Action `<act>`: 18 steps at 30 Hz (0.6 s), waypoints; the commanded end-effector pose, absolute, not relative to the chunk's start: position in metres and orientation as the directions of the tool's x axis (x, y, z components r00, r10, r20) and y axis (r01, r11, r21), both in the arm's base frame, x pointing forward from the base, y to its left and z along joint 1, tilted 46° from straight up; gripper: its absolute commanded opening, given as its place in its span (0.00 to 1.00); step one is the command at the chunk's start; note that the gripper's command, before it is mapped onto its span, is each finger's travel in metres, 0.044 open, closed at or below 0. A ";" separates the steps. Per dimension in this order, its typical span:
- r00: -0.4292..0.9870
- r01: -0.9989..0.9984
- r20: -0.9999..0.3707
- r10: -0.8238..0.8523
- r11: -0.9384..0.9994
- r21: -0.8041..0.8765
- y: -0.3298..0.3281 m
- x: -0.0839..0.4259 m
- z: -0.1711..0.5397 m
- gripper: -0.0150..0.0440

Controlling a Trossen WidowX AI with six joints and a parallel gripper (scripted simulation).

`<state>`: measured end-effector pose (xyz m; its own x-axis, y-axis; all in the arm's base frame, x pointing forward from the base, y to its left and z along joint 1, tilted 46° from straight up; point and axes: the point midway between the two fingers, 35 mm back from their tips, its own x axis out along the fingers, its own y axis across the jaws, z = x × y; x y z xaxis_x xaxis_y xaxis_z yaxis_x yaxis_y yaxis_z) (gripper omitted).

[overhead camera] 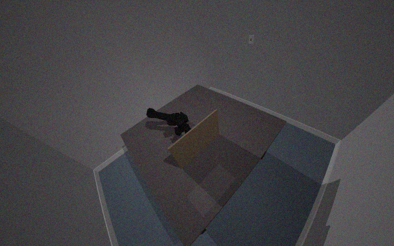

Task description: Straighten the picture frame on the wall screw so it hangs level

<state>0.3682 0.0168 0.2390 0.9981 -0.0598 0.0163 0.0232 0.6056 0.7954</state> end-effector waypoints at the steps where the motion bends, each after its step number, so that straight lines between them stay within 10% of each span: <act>1: 0.999 0.009 0.025 -0.047 0.607 0.795 0.020 0.368 0.240 0.25; 18: 0.999 0.009 0.025 -0.047 0.607 0.795 0.022 0.368 0.240 0.25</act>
<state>0.3683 0.0182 0.2377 0.9982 -0.0574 0.0166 0.0216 0.6056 0.7954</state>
